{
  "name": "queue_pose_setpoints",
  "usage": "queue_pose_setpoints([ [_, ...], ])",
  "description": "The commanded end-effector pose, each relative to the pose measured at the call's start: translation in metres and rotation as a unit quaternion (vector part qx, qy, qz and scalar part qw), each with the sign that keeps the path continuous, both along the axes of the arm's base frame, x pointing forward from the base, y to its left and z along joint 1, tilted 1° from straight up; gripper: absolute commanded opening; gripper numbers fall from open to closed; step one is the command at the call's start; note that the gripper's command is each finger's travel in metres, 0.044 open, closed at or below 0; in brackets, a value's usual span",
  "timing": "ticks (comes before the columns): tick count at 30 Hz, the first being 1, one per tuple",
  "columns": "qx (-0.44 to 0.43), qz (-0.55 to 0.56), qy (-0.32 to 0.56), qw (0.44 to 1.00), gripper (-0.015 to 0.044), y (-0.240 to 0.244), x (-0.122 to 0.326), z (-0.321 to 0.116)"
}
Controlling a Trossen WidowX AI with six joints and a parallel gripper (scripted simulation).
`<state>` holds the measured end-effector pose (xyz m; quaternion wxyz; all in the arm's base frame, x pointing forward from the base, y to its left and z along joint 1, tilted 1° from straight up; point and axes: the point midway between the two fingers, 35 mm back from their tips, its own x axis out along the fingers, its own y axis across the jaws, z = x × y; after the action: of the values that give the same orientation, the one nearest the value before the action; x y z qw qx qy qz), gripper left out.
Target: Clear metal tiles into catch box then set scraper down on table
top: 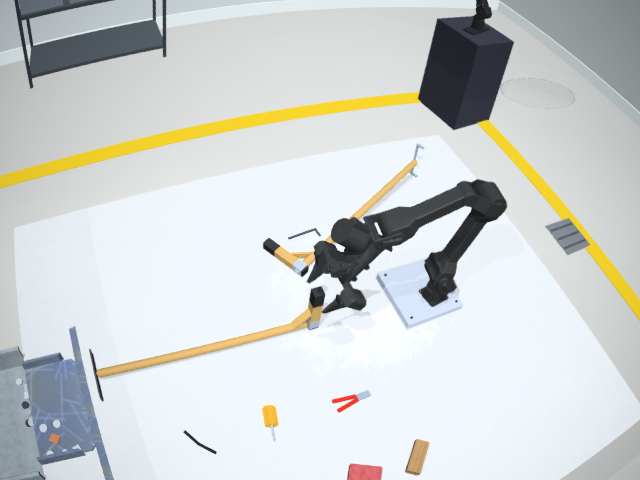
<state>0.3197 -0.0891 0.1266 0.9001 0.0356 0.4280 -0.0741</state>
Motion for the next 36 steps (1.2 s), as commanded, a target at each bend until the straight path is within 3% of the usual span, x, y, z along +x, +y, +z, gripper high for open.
queue_pose_setpoints([
  [1,0.002,-0.003,0.007,1.000,0.0440,-0.001,0.002,-0.011],
  [23,0.002,-0.003,0.006,1.000,0.0440,-0.002,0.017,-0.035],
  [36,0.001,0.000,0.001,1.000,0.0099,-0.002,0.018,-0.029],
])
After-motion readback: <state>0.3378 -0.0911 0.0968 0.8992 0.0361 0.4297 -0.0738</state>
